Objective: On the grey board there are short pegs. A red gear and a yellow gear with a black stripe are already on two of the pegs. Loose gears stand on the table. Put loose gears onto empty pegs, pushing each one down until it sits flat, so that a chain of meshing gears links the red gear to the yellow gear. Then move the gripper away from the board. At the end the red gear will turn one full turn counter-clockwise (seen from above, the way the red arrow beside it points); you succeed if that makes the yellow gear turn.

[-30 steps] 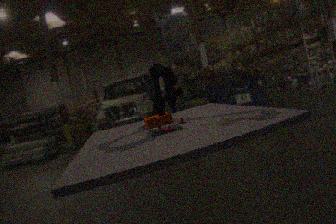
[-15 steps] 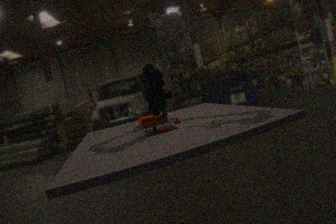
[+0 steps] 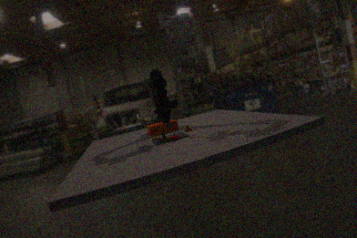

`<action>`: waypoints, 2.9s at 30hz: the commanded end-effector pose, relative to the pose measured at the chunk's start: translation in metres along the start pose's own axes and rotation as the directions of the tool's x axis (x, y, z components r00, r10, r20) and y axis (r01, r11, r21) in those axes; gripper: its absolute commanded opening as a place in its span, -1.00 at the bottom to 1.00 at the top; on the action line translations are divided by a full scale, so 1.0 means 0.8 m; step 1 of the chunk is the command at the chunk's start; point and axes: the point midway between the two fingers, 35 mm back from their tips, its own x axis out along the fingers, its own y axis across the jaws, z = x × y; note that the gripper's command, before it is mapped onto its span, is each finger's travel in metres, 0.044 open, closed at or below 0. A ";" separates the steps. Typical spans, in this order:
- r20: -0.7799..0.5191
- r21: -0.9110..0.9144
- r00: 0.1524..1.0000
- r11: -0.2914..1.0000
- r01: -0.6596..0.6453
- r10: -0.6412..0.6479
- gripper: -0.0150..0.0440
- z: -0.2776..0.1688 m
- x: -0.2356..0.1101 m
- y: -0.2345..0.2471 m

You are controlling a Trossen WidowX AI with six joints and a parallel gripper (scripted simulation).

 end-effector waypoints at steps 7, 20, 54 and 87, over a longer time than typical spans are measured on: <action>-0.007 -0.006 1.000 1.000 -0.001 0.001 -0.49 -0.033 0.012 -0.017; -0.009 -0.011 1.000 1.000 -0.001 0.001 -0.49 -0.074 0.025 -0.034; -0.010 0.142 1.000 0.990 0.000 0.001 -0.49 -0.099 0.029 -0.042; -0.010 0.153 1.000 0.988 0.000 0.002 -0.49 -0.099 0.068 -0.042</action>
